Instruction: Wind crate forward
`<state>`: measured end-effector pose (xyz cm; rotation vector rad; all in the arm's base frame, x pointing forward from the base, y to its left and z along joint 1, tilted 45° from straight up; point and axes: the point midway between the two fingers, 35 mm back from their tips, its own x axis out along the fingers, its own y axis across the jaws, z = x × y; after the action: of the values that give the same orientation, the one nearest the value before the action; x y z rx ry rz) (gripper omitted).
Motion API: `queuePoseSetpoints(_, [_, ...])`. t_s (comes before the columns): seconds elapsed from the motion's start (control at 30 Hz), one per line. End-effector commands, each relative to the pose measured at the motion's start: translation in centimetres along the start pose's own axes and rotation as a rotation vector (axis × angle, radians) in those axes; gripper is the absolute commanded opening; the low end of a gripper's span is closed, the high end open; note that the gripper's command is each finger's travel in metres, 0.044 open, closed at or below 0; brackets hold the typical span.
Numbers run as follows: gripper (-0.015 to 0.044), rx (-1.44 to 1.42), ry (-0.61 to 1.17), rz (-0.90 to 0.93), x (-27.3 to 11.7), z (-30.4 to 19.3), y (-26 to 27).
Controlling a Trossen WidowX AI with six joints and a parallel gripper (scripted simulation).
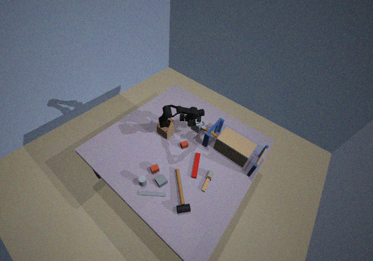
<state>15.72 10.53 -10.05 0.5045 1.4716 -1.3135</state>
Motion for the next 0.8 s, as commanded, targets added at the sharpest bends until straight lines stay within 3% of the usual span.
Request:
queuePoseSetpoints(0.0, [0.0,0.022,-0.035,0.018,-0.5,1.7,0.9])
queuePoseSetpoints(0.77, [0.0,0.023,-0.036,0.019,-1.6,3.9,3.1])
